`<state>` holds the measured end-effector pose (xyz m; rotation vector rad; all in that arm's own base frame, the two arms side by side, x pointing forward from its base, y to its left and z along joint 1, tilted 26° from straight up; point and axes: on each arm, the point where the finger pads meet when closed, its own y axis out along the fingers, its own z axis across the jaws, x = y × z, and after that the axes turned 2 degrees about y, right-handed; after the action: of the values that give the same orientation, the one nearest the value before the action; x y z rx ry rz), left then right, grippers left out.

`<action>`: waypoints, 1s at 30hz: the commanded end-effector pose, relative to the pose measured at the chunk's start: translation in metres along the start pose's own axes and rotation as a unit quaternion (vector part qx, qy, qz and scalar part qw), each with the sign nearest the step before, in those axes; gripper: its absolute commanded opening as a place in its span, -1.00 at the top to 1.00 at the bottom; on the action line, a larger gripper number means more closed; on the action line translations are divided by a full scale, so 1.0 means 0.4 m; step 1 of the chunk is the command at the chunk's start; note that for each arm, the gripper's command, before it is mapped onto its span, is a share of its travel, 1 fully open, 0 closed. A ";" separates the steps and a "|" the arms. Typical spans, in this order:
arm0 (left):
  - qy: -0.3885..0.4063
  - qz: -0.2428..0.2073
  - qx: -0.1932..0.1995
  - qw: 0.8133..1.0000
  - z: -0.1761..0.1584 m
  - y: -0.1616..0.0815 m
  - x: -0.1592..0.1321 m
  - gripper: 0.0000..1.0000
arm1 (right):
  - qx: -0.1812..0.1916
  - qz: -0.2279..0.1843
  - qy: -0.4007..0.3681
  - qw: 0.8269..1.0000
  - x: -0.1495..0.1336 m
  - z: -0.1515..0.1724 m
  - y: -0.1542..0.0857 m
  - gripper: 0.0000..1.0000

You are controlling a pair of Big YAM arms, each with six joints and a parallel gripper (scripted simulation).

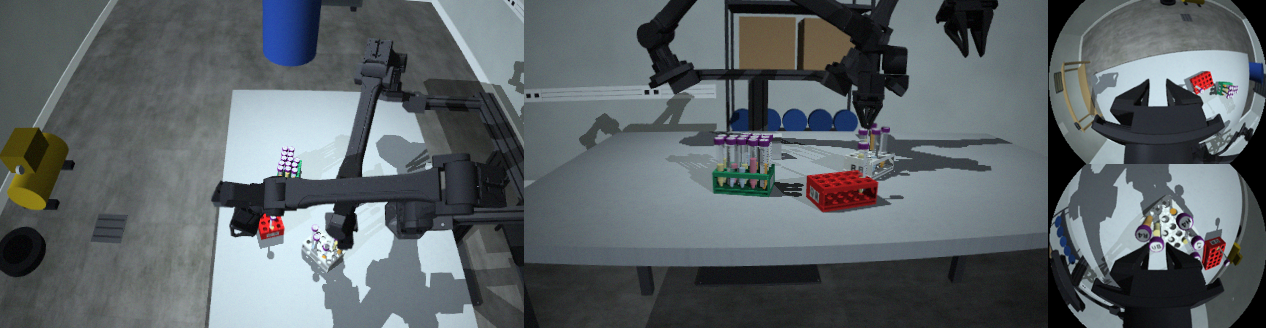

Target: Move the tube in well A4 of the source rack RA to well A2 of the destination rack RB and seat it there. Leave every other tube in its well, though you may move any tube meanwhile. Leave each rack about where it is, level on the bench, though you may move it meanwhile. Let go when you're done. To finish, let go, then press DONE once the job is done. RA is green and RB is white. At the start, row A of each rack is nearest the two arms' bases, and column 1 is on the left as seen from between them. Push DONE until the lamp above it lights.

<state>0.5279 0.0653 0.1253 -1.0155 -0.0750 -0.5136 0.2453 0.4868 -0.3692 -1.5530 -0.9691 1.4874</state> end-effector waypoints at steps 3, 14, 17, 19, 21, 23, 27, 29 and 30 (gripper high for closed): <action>-0.007 -0.015 0.006 1.000 0.022 -0.019 0.037 0.40 | 0.002 0.006 0.000 1.000 -0.007 -0.005 0.044 0.40; -0.007 -0.015 0.006 1.000 0.022 -0.019 0.037 0.40 | 0.002 0.006 0.000 1.000 -0.007 -0.005 0.044 0.40; -0.007 -0.015 0.006 1.000 0.022 -0.019 0.037 0.40 | 0.002 0.006 0.000 1.000 -0.007 -0.005 0.044 0.40; -0.007 -0.015 0.006 1.000 0.022 -0.019 0.037 0.40 | 0.002 0.006 0.000 1.000 -0.007 -0.005 0.044 0.40; -0.007 -0.015 0.006 1.000 0.022 -0.019 0.037 0.40 | 0.002 0.006 0.000 1.000 -0.007 -0.005 0.044 0.40; -0.007 -0.015 0.006 1.000 0.022 -0.019 0.037 0.40 | 0.005 0.017 -0.003 1.000 -0.020 0.012 0.033 0.40; -0.007 -0.015 0.006 1.000 0.022 -0.019 0.037 0.40 | -0.014 -0.030 0.004 0.999 0.059 -0.017 -0.126 0.40; -0.007 -0.015 0.006 1.000 0.022 -0.019 0.037 0.40 | -0.014 -0.032 0.004 0.999 0.065 -0.018 -0.144 0.40; -0.007 -0.015 0.006 1.000 0.022 -0.019 0.037 0.40 | -0.014 -0.032 0.003 0.999 0.067 -0.018 -0.151 0.40</action>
<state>0.5279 0.0653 0.1253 -1.0155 -0.0750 -0.5136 0.2439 0.4868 -0.3612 -1.5592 -0.9569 1.5000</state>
